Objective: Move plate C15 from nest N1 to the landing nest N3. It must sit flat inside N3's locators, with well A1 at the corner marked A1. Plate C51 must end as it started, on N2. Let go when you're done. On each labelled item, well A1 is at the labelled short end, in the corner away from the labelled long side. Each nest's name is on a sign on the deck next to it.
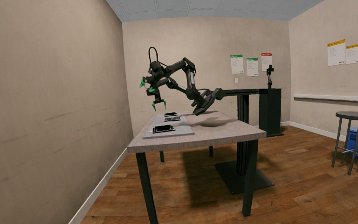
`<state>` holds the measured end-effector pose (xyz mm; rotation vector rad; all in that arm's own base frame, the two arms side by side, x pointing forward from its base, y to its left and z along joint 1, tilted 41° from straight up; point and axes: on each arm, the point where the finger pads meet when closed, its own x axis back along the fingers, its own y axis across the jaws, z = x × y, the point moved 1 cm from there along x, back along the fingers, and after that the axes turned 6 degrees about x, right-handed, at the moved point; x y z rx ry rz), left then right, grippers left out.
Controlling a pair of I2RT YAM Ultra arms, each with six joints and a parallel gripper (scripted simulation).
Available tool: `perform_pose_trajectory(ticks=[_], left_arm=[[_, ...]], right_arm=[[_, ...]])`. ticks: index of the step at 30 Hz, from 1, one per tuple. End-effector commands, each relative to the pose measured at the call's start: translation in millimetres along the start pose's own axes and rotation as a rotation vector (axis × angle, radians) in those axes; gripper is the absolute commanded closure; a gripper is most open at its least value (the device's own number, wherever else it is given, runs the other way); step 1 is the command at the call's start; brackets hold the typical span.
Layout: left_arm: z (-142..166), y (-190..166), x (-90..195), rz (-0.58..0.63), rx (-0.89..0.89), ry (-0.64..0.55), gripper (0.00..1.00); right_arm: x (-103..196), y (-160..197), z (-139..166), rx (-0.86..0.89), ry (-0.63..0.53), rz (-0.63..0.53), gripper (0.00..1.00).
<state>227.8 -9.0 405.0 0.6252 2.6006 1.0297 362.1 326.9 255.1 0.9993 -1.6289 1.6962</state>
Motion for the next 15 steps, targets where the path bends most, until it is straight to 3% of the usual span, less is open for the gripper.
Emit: perform_pose_trajectory(ticks=[1, 4, 15], left_arm=[[15.0, -14.4, 7.1, 0.016, -0.133, -0.028, 0.0], [23.1, -16.5, 7.4, 0.019, -0.14, -0.024, 0.0], [87.5, -49.6, 17.3, 0.047, -0.312, -0.013, 0.0]], right_arm=[[20.2, -12.4, 7.6, -0.229, -0.028, 0.12, 0.0], [21.1, -12.5, 10.4, -0.265, -0.027, 0.129, 0.0], [30.4, -8.8, 46.1, -0.715, -0.044, 0.252, 0.0]])
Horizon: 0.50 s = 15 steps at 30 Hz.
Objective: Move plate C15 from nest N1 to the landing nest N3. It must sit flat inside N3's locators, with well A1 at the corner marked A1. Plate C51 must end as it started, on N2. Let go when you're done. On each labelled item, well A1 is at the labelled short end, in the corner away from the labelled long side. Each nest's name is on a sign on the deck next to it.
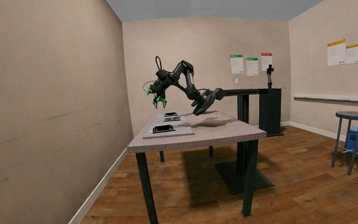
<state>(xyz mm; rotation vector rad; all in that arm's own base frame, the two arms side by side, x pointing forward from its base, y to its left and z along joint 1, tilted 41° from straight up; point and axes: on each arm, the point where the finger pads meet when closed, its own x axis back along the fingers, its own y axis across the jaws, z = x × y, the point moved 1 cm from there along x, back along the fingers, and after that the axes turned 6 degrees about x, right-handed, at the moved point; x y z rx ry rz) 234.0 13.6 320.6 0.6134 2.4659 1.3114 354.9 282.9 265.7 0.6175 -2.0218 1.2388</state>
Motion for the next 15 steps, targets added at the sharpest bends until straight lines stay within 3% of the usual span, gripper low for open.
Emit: perform_pose_trajectory(ticks=[1, 6, 15], left_arm=[[14.6, -13.0, 3.7, 0.006, -0.114, -0.038, 0.0], [26.5, -23.2, 5.3, 0.011, -0.153, -0.035, 0.0], [61.6, -53.7, 9.9, 0.028, -0.263, -0.029, 0.0]], right_arm=[[12.4, -15.4, -0.4, -0.228, -0.08, 0.101, 0.0], [13.9, -17.9, 9.0, -0.337, -0.09, 0.126, 0.0], [18.1, -23.8, 43.8, -0.712, -0.149, 0.208, 0.0]])
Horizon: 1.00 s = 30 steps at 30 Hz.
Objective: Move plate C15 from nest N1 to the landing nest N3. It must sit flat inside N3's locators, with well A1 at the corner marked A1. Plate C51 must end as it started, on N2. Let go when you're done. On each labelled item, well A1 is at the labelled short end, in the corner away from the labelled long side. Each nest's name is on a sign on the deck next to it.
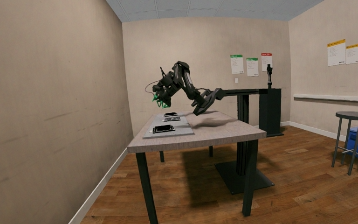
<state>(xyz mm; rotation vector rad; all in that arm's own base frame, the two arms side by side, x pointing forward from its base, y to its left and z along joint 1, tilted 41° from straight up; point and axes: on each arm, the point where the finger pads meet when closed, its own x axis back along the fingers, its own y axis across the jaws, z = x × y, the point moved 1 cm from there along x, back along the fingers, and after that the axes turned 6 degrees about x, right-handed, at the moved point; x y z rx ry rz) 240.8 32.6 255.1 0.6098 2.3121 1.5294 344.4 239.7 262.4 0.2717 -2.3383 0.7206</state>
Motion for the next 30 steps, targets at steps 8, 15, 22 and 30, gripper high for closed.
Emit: perform_pose_trajectory(ticks=[8, 15, 22, 30], left_arm=[[21.1, -29.4, 4.8, 0.001, -0.125, -0.025, 0.0], [34.4, -47.4, 6.8, 0.009, -0.201, -0.024, 0.0], [45.5, -61.6, 8.3, 0.016, -0.256, -0.022, 0.0], [58.7, -78.5, 9.5, 0.025, -0.27, -0.02, 0.0]], right_arm=[[11.5, -26.1, 12.3, -0.417, -0.133, 0.093, 0.0], [13.4, -41.6, 41.3, -0.722, -0.204, 0.134, 0.0], [14.2, -53.6, 71.5, -0.981, -0.273, 0.16, 0.0], [14.4, -64.7, 101.4, -1.247, -0.358, 0.173, 0.0]])
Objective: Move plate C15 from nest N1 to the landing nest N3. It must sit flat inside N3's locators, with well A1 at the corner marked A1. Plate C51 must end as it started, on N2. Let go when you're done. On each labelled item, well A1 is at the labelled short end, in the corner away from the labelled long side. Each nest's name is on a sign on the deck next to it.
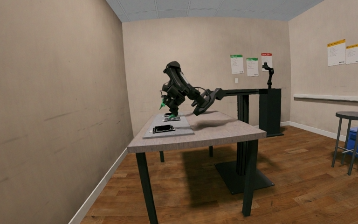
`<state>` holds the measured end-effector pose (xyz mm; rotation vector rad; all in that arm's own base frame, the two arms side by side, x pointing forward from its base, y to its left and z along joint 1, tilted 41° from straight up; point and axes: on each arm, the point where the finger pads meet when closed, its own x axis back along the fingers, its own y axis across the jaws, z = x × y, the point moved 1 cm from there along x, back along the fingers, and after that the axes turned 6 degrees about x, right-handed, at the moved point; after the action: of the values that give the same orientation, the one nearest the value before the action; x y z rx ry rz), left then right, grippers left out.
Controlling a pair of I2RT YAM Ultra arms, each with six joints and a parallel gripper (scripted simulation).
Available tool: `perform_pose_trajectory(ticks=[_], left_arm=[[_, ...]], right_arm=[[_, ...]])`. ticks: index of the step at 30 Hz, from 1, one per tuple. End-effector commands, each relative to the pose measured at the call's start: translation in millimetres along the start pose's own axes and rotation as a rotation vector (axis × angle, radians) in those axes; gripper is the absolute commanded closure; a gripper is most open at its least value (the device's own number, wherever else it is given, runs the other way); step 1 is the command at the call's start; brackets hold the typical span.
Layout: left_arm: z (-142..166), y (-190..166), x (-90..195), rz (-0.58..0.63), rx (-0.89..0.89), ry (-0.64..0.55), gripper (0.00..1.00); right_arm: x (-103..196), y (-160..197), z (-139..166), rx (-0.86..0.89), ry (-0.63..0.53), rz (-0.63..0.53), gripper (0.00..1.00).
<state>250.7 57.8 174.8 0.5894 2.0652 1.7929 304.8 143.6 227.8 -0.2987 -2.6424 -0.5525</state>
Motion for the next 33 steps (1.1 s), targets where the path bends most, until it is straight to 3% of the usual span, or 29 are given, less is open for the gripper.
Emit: perform_pose_trajectory(ticks=[1, 10, 12, 23, 33], left_arm=[[0.6, -18.7, 3.6, -0.008, -0.015, -0.009, 0.0], [11.6, -37.3, 4.4, 0.0, -0.037, -0.007, 0.0], [11.6, -37.3, 4.4, 0.0, -0.037, -0.007, 0.0], [17.9, -50.8, 5.2, 0.005, -0.045, -0.005, 0.0], [18.4, -49.9, 5.2, 0.004, -0.054, -0.004, 0.0]], right_arm=[[3.9, -16.3, -10.6, -0.243, -0.104, -0.001, 0.0], [6.0, -60.7, 3.2, -0.573, -0.187, -0.01, 0.0], [6.0, -60.7, 3.2, -0.573, -0.187, -0.01, 0.0], [7.5, -121.3, 27.0, -1.017, -0.303, -0.057, 0.0], [5.6, -145.0, 45.0, -1.066, -0.313, -0.049, 0.0]])
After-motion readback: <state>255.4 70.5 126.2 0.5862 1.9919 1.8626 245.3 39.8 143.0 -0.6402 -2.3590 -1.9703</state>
